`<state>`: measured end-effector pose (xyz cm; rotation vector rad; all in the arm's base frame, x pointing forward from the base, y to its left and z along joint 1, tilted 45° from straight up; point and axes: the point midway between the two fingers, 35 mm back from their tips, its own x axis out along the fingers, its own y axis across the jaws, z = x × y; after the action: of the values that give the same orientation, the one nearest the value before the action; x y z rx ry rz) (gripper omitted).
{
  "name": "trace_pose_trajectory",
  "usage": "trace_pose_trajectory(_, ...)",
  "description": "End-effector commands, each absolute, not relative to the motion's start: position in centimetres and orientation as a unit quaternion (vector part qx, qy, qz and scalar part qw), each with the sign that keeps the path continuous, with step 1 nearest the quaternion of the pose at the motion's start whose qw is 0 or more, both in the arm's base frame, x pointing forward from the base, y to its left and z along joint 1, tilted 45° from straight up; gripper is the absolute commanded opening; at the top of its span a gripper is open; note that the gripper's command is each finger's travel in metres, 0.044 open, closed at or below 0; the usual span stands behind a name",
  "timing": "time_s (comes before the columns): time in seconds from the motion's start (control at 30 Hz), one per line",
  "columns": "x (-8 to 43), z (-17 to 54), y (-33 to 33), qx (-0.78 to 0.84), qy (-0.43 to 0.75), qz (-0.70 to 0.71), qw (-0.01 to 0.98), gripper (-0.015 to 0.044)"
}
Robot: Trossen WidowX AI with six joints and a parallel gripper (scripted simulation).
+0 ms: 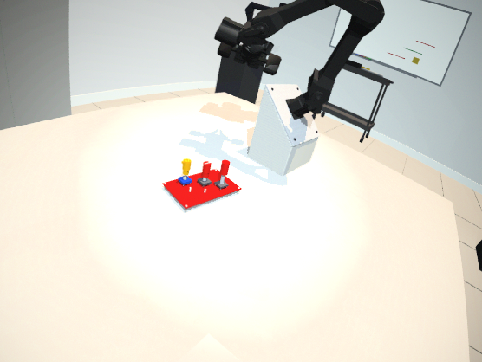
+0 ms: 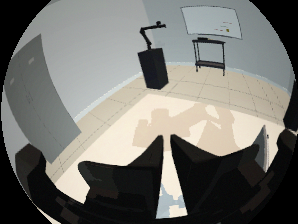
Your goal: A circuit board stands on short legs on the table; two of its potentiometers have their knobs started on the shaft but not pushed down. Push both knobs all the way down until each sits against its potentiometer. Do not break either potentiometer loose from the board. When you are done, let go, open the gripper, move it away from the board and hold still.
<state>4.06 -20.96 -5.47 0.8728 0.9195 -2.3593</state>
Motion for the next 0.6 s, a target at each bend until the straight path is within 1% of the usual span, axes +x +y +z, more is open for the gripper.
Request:
trace_pose_trajectory(0.0,5.0,-5.9,-20.7,0.318,0.395,-0.824,0.252,0.0)
trace_pose_trajectory(0.57,8.9,-6.9,-19.6,0.304,0.596,-0.655,0.352,0.0)
